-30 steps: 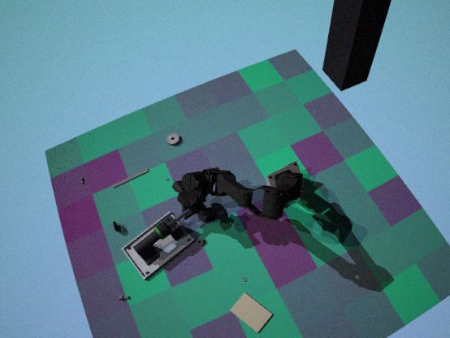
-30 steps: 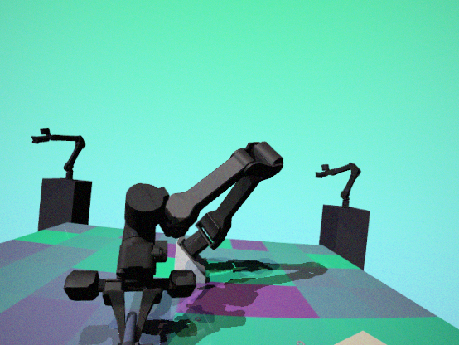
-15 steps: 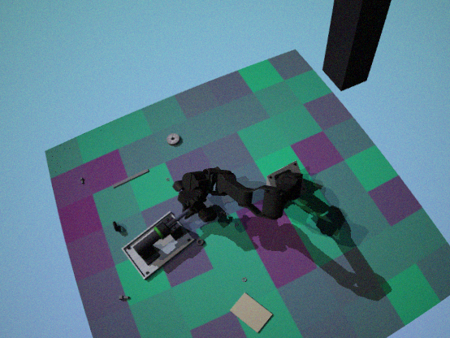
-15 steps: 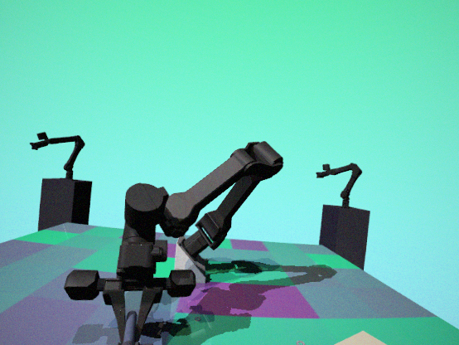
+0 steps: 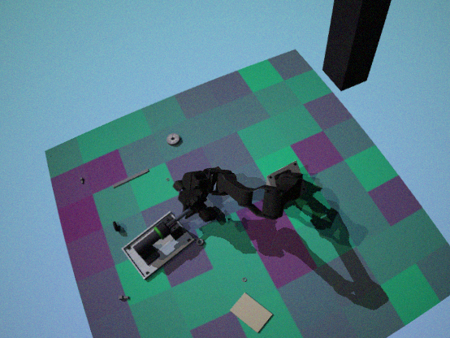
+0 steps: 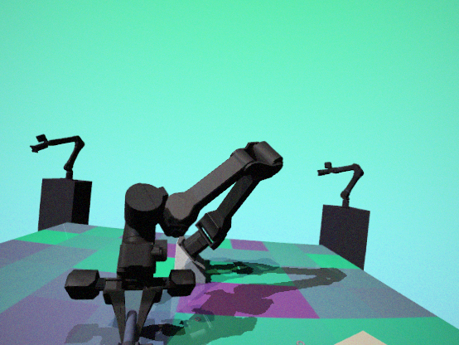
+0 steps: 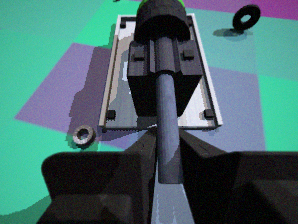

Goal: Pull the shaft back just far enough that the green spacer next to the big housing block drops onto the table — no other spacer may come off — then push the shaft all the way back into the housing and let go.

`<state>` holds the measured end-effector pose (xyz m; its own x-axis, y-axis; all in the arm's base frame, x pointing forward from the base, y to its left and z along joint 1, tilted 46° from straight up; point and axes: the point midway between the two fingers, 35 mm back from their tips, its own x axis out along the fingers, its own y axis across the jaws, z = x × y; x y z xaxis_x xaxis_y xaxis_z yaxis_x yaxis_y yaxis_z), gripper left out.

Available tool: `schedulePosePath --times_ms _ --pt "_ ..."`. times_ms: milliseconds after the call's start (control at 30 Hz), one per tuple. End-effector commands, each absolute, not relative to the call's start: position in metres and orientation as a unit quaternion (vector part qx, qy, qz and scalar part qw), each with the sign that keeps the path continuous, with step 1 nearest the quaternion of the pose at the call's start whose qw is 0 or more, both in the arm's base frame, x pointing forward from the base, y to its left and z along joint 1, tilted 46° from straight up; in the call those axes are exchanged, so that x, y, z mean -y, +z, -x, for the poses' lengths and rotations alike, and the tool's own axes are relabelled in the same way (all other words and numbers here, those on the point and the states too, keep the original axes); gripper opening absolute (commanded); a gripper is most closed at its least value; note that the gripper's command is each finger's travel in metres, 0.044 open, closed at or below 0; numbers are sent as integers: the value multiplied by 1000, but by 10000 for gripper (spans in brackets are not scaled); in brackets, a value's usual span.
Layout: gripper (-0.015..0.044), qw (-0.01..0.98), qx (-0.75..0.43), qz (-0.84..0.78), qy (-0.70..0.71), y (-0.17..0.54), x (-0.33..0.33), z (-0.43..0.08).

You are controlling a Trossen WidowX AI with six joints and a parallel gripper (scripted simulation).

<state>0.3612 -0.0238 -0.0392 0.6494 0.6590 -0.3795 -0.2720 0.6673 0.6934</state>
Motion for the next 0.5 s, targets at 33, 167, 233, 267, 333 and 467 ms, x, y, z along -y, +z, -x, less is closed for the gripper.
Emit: schedulePosePath --times_ms 33,167,233,267,333,467 --pt "0 855 -318 -305 273 -39 24 -359" --pt "0 855 -318 -305 273 -39 24 -359" --pt "0 855 -318 -305 273 -39 24 -358" --pt "0 855 -318 -305 273 -39 24 -358" --pt "0 855 -318 -305 273 -39 24 -358" --pt "0 855 -318 -305 273 -39 24 -358"
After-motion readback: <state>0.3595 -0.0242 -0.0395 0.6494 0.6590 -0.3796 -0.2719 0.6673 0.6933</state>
